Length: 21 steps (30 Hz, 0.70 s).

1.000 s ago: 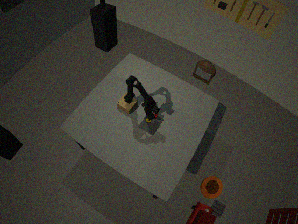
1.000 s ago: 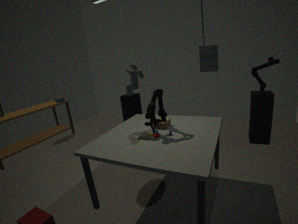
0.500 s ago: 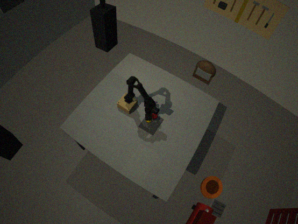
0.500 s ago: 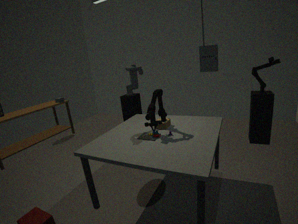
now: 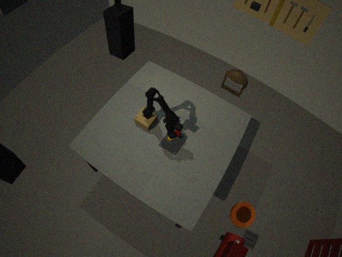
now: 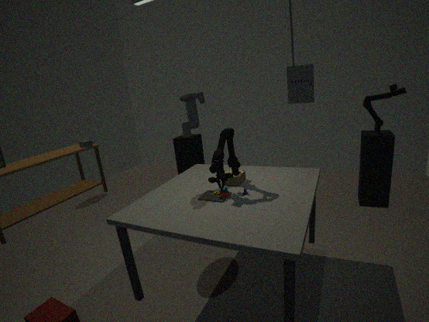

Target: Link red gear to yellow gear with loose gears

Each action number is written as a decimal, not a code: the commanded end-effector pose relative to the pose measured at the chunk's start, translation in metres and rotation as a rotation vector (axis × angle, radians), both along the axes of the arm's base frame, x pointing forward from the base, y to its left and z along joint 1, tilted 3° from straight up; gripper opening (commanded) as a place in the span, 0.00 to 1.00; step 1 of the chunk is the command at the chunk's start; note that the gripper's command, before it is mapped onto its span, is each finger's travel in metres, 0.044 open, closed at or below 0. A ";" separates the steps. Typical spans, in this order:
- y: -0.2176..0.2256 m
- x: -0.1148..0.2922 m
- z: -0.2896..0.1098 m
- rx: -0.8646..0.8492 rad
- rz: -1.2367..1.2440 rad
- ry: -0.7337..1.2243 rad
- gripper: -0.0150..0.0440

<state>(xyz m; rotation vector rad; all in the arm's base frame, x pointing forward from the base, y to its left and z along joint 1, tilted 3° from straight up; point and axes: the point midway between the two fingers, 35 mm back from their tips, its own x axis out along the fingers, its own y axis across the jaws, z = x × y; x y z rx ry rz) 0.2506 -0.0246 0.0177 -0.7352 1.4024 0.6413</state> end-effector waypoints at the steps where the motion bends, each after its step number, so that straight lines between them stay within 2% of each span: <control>1: 0.000 0.000 -0.001 -0.006 0.116 0.003 0.25; 8: -0.001 0.001 -0.003 -0.012 0.204 0.005 0.25; 19: 0.001 0.001 -0.005 0.004 -0.013 -0.001 0.25; 21: 0.001 0.001 -0.003 0.005 -0.022 -0.001 0.34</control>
